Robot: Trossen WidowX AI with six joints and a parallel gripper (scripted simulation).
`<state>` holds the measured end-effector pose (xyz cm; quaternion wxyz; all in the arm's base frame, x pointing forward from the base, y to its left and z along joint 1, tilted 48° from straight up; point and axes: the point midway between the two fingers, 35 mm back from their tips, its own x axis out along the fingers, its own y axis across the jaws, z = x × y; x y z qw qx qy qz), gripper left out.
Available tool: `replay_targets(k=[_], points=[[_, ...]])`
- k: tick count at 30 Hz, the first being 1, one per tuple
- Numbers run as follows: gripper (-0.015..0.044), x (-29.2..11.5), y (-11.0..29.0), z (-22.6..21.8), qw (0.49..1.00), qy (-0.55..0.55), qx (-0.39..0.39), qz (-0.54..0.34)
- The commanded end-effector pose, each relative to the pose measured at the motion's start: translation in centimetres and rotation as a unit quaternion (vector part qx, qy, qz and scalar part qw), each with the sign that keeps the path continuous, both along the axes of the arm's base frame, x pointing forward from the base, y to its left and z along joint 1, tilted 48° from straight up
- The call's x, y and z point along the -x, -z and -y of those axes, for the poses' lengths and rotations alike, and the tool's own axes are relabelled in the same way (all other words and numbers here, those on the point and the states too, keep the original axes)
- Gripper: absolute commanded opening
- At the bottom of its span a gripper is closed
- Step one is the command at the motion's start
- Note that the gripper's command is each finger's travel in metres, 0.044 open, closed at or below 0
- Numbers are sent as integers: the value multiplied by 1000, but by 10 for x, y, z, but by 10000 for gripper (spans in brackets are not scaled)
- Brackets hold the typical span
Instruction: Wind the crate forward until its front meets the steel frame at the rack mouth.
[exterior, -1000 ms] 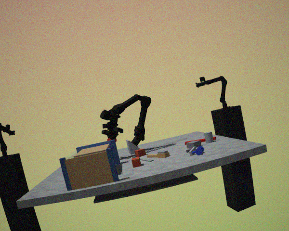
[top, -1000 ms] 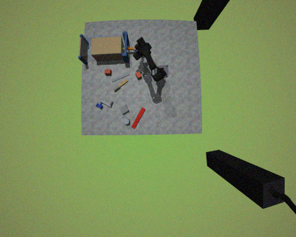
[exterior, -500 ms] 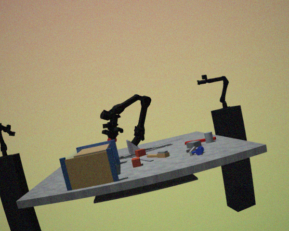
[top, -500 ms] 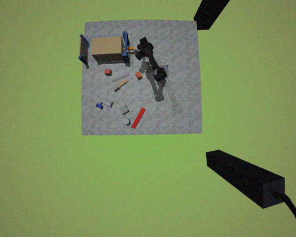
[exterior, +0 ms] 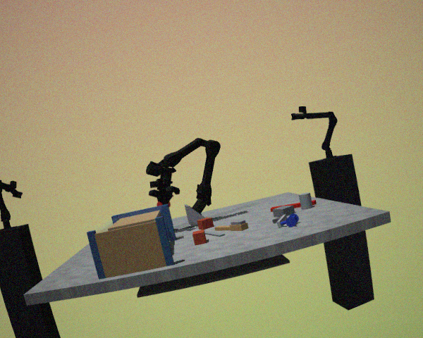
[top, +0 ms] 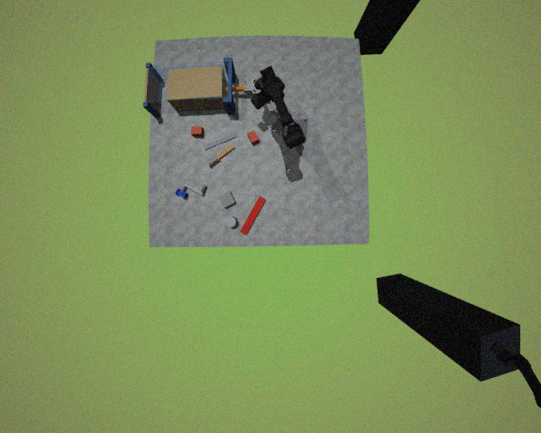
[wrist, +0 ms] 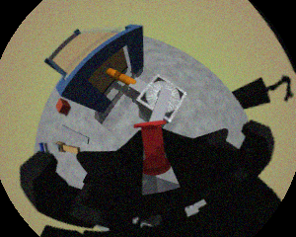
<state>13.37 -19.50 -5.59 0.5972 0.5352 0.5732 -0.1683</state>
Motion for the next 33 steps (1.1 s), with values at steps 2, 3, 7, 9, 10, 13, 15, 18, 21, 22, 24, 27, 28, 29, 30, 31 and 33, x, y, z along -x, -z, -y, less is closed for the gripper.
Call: replay_targets(k=[2,3,7,9,10,13,15,18,21,22,24,27,28,29,30,31,33], points=[[0,15,4,0,1000,-1,0,-15],[0,16,4,0,1000,-1,0,-15],[0,21,6,1,1000,-1,0,-15],[0,23,6,2,1000,-1,1,-15],[0,24,7,2,1000,-1,1,-15],[0,28,8,3,1000,-1,1,-15],[0,30,9,4,1000,-1,1,-16],[0,33,10,5,1000,-1,1,-16],[0,36,11,6,1000,-1,1,-16],[0,37,12,6,1000,-1,1,-16],[0,39,13,7,1000,-1,1,-16],[0,43,14,9,1000,-1,1,-16],[0,44,15,9,1000,-1,1,-16],[0,45,15,9,1000,-1,1,-16],[0,46,16,10,1000,-1,1,-16],[0,47,16,10,1000,-1,1,-16],[0,49,18,11,1000,-1,1,-16]])
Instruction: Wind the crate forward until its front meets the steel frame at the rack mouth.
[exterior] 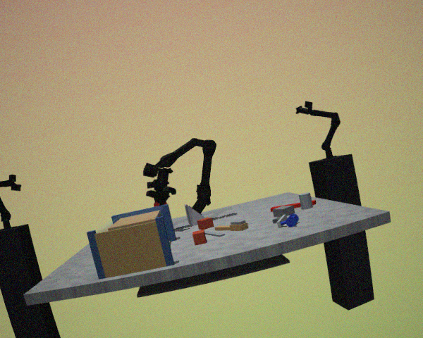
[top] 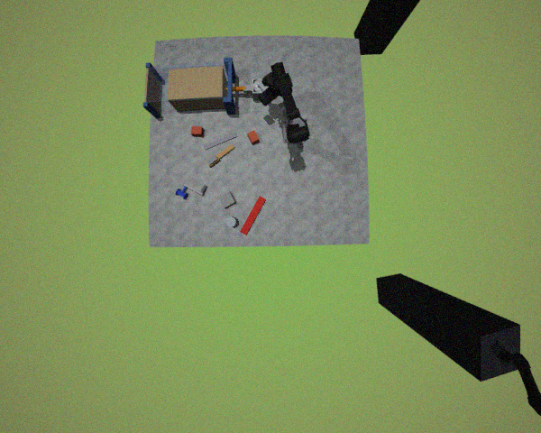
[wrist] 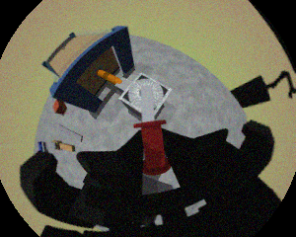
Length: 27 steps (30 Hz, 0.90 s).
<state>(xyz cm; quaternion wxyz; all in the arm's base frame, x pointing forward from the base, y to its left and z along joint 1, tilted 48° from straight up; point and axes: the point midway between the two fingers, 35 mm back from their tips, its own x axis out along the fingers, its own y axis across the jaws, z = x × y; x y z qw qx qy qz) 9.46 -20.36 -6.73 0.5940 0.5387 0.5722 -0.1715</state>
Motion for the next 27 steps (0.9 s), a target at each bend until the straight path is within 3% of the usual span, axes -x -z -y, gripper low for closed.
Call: replay_targets(k=[1,27], points=[[0,10,7,3,1000,-6,3,-14],[0,32,24,19,1000,-6,4,-15]])
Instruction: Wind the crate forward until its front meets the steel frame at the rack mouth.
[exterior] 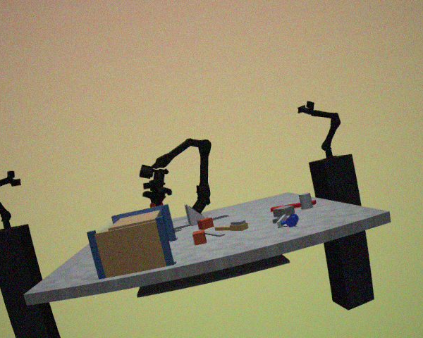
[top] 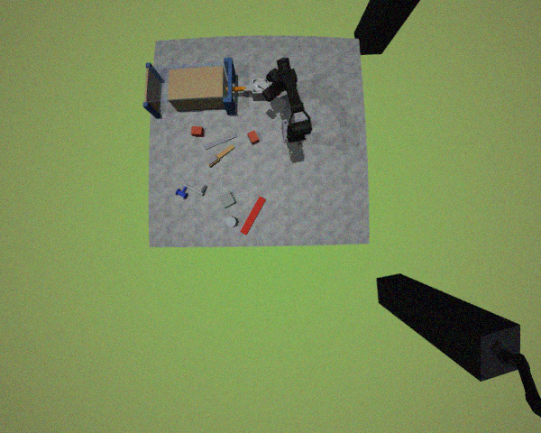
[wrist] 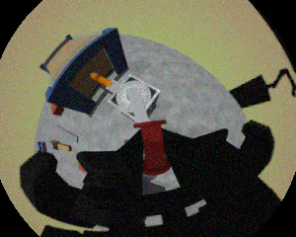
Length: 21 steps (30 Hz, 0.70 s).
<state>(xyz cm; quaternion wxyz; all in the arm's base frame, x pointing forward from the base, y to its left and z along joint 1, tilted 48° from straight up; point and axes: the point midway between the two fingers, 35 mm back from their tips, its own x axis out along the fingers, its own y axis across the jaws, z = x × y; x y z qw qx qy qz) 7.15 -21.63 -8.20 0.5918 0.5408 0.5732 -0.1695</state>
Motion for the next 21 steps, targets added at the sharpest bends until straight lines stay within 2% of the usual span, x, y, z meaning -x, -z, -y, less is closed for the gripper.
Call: replay_targets(k=[1,21], points=[[0,10,10,8,1000,-6,8,-14],[0,20,26,23,1000,-6,8,-14]])
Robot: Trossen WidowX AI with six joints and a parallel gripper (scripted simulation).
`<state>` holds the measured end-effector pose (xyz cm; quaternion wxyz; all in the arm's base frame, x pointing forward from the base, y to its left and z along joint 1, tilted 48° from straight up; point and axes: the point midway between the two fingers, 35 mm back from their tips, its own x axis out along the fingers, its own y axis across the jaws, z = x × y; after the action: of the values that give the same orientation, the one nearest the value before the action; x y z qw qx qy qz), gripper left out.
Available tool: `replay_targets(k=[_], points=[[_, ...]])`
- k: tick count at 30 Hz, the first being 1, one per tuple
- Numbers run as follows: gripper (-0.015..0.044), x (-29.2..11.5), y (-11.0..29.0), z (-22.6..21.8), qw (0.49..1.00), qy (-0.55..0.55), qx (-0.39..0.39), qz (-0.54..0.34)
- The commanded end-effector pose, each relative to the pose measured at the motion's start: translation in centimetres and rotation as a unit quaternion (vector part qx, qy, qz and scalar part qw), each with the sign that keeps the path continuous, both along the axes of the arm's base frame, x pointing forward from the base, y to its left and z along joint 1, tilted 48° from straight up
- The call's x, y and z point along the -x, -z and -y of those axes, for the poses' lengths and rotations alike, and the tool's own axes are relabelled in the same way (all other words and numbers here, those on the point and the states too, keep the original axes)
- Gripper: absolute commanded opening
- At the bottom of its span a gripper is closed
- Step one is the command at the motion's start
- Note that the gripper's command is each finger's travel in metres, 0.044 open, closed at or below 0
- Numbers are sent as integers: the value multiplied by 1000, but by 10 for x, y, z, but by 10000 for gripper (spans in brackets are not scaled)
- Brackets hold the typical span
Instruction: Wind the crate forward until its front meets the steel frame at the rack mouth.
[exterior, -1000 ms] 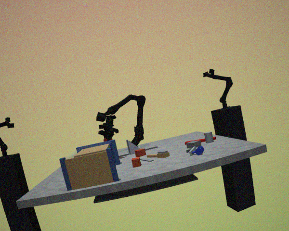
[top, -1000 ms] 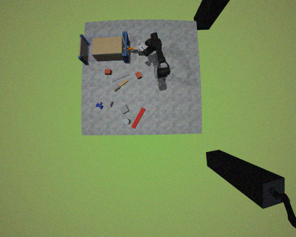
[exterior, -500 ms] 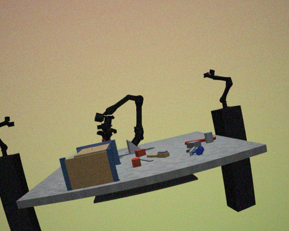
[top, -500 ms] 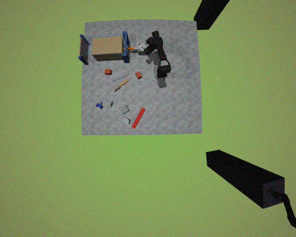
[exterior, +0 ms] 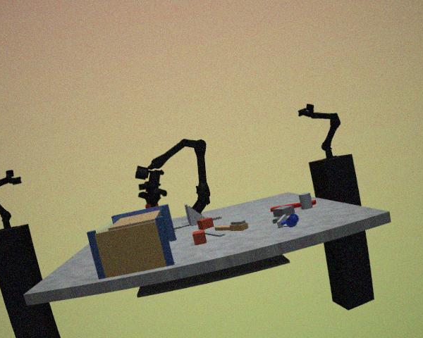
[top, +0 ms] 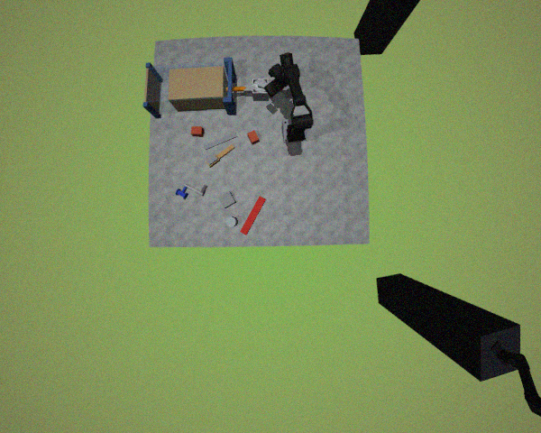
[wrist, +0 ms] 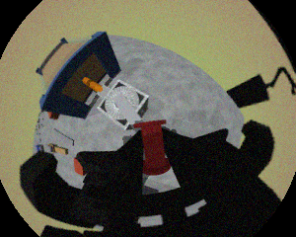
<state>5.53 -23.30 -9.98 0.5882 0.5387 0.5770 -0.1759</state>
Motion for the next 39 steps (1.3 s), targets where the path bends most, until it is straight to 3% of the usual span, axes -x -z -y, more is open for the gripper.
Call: replay_targets(k=[1,39], points=[[0,4,9,7,1000,-7,6,-7],[0,4,52,50,1000,-7,8,-6]])
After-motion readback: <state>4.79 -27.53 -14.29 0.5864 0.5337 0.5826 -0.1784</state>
